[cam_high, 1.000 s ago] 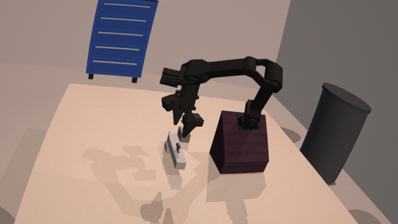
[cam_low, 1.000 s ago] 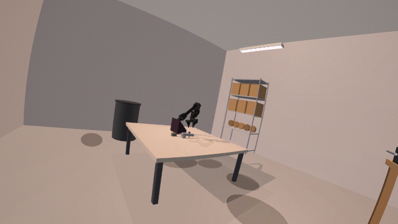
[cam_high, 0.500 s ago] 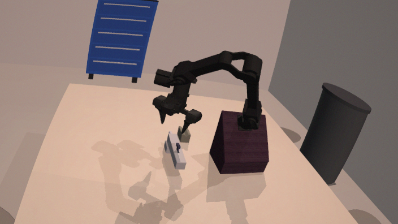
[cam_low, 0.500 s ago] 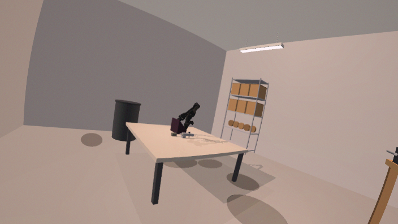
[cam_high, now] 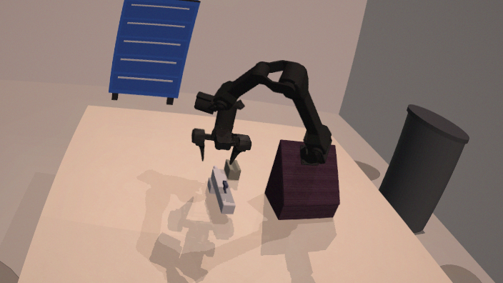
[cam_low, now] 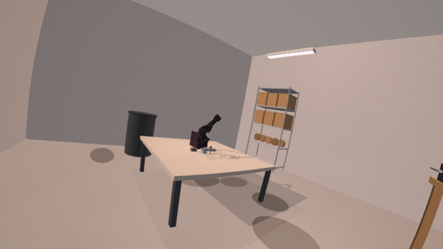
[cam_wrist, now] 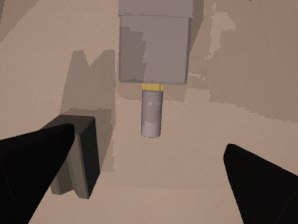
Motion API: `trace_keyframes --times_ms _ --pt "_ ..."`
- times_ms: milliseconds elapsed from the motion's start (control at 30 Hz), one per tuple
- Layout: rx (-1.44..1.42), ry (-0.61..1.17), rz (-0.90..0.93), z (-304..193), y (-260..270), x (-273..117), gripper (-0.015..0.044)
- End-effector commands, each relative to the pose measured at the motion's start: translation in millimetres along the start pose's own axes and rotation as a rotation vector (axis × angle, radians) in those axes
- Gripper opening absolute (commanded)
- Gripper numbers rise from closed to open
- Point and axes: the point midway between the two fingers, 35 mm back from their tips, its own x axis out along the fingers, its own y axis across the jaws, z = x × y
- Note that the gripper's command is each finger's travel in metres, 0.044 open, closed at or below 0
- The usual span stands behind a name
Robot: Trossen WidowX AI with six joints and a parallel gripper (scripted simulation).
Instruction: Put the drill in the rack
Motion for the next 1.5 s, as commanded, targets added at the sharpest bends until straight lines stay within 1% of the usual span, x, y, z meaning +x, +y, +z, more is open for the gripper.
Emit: trace_keyframes --times_ms 0,500,1467 --pt "-0.088 0.005 -0.003 -9 0 4 0.044" --pt "-0.088 0.005 -0.003 -8 0 6 0.044" --pt "-0.087 0.002 -0.003 5 1 52 0.044"
